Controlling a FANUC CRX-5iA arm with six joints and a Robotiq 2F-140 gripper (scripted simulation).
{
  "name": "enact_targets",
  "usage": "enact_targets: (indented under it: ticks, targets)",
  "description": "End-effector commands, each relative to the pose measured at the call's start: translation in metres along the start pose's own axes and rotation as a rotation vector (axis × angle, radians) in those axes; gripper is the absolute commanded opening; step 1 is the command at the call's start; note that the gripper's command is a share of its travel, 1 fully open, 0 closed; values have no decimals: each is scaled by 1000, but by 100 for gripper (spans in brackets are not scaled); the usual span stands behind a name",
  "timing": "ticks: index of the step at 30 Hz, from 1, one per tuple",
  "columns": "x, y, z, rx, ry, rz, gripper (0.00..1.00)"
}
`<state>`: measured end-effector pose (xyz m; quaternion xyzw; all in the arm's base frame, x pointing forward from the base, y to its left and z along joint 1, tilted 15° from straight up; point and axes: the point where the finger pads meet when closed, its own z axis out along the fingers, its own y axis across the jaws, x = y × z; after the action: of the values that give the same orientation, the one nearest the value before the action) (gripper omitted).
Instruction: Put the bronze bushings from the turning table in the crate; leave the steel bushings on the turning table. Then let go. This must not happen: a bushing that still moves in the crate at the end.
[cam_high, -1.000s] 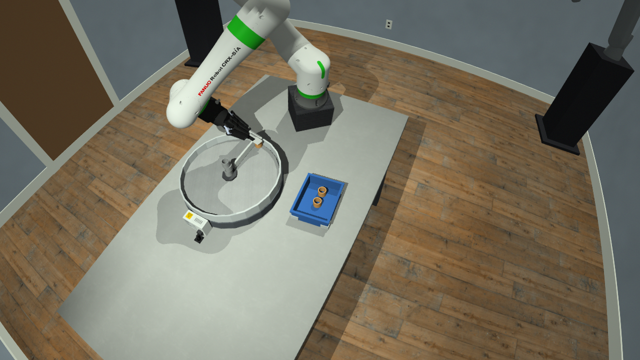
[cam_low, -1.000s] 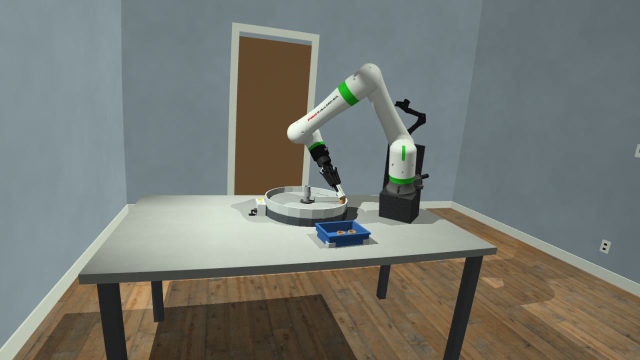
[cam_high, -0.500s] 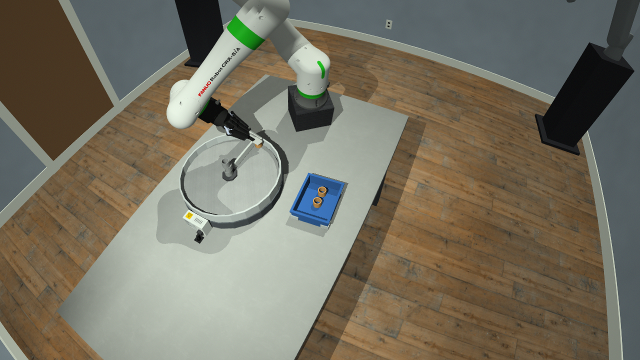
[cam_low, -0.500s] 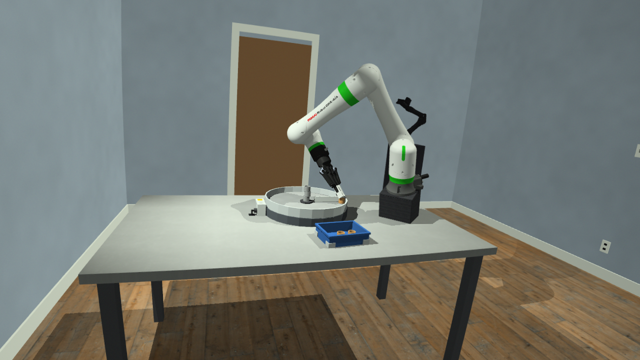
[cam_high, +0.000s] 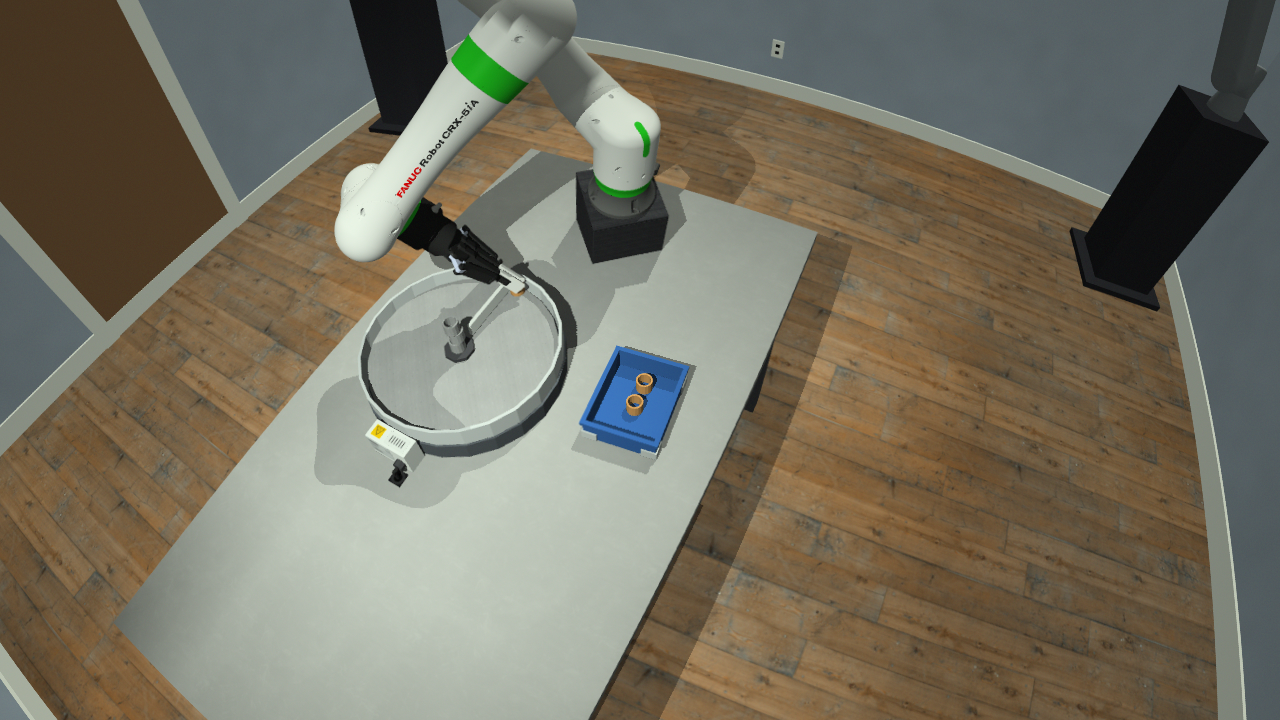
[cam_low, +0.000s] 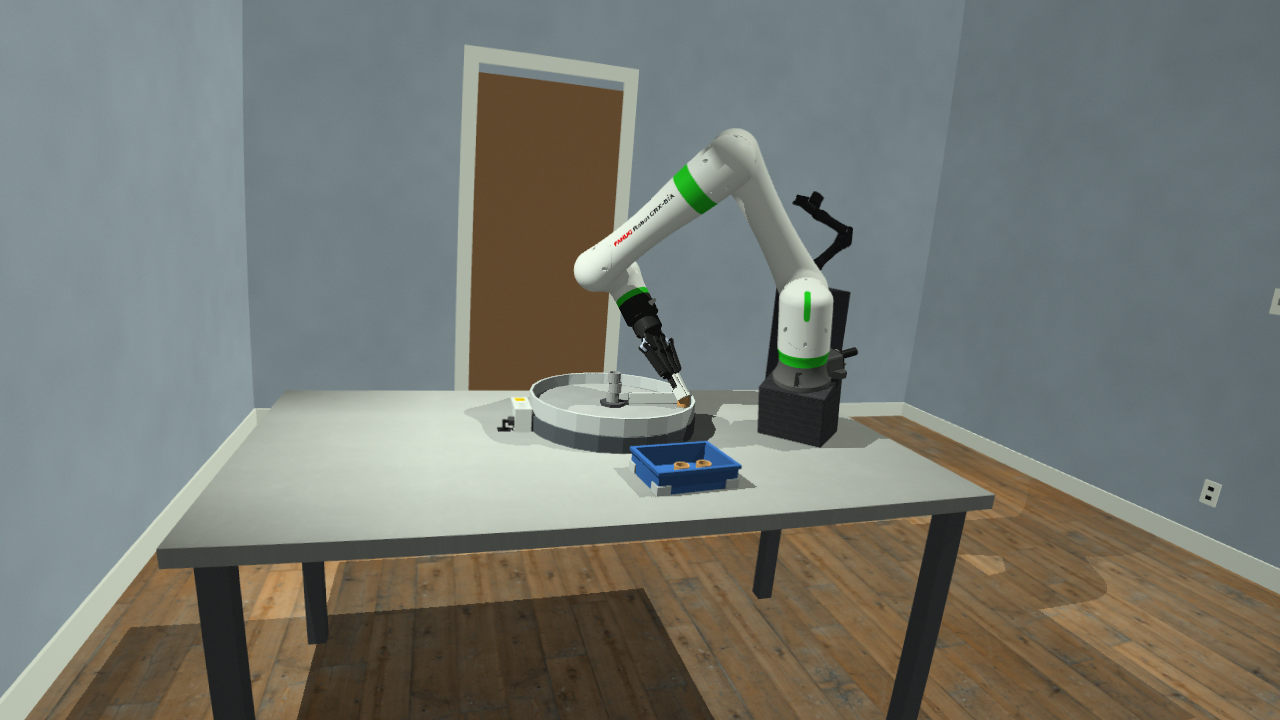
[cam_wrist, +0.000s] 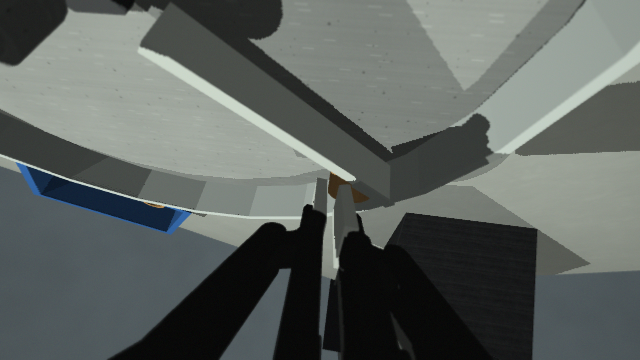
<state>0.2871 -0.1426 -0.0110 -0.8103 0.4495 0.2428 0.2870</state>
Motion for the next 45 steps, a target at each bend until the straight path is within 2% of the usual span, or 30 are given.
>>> enact_targets:
  ticks: [1,28,29,45]
  targets:
    - [0,0,0,0,0,0,6]
    - [0,0,0,0,0,0,6]
    - [0,0,0,0,0,0,0]
    - [0,0,0,0,0,0,0]
